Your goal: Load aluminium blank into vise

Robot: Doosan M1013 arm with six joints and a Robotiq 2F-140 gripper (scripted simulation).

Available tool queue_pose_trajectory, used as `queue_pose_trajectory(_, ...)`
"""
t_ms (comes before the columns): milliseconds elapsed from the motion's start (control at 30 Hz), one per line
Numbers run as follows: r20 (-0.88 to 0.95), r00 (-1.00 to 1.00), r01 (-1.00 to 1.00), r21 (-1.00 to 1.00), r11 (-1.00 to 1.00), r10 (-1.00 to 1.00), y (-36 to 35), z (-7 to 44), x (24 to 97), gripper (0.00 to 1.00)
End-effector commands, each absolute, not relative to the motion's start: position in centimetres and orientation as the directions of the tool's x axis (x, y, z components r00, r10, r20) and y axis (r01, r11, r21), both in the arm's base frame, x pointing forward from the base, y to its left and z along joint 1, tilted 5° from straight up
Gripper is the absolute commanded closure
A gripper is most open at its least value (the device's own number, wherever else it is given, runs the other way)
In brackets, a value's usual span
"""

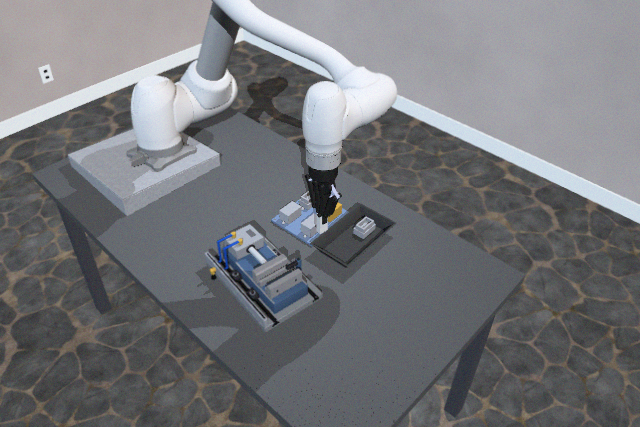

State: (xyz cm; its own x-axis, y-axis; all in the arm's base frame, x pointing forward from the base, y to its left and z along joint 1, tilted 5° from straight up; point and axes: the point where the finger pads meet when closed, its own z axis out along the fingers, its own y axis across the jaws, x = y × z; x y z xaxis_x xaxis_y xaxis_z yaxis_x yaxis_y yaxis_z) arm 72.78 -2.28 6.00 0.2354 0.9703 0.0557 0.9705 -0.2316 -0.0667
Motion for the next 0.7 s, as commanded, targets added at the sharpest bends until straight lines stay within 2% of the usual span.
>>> queue_pose_trajectory(0,0.056,0.235,0.971,-0.067,-0.232,0.970,-2.3,6.0,72.8,1.00)
queue_pose_trajectory(667,0.056,0.235,0.971,-0.067,-0.232,0.970,-2.4,7.2,72.8,1.00)
